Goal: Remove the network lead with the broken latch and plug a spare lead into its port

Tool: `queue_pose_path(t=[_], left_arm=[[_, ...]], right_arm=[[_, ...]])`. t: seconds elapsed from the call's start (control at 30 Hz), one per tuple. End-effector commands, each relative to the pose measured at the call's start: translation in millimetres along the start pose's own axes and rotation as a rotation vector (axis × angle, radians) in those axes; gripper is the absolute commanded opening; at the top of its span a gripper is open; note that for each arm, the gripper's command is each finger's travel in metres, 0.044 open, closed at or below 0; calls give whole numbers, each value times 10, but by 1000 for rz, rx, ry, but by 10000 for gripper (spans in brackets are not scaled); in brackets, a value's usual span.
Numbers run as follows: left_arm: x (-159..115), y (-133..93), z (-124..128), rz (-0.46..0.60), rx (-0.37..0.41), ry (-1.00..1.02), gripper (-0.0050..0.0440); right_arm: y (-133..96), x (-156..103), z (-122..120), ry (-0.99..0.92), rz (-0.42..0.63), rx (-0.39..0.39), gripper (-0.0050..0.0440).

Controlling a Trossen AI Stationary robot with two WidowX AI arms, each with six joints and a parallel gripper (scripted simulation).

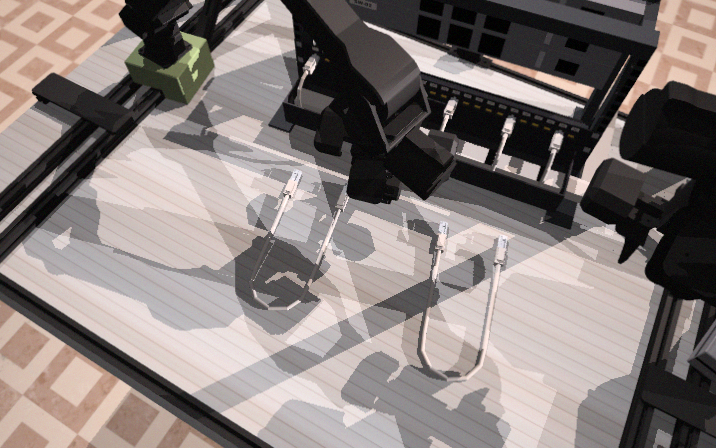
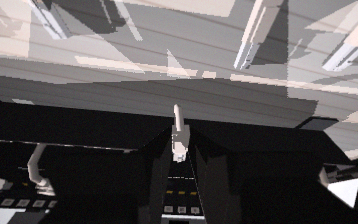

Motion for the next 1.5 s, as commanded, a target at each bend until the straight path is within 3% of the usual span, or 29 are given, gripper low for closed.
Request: queue_pose_path(t=[0.0,1.47], left_arm=[[0,0,0,0,0,0,176],[0,0,0,0,0,0,176]], right_arm=[[225,102,1,3,-11,-18,55],[283,168,-60,-13,27,46,55]])
Point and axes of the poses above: on each arm, the point midway between the two fingers, 35 mm back from their tips, its own y axis out along the fingers, its own z axis across the jaws, x = y × z, the point moved 10 cm from there along -y, back along the fingers, and after that the axes turned 11 degrees about y, right-handed, at the moved point
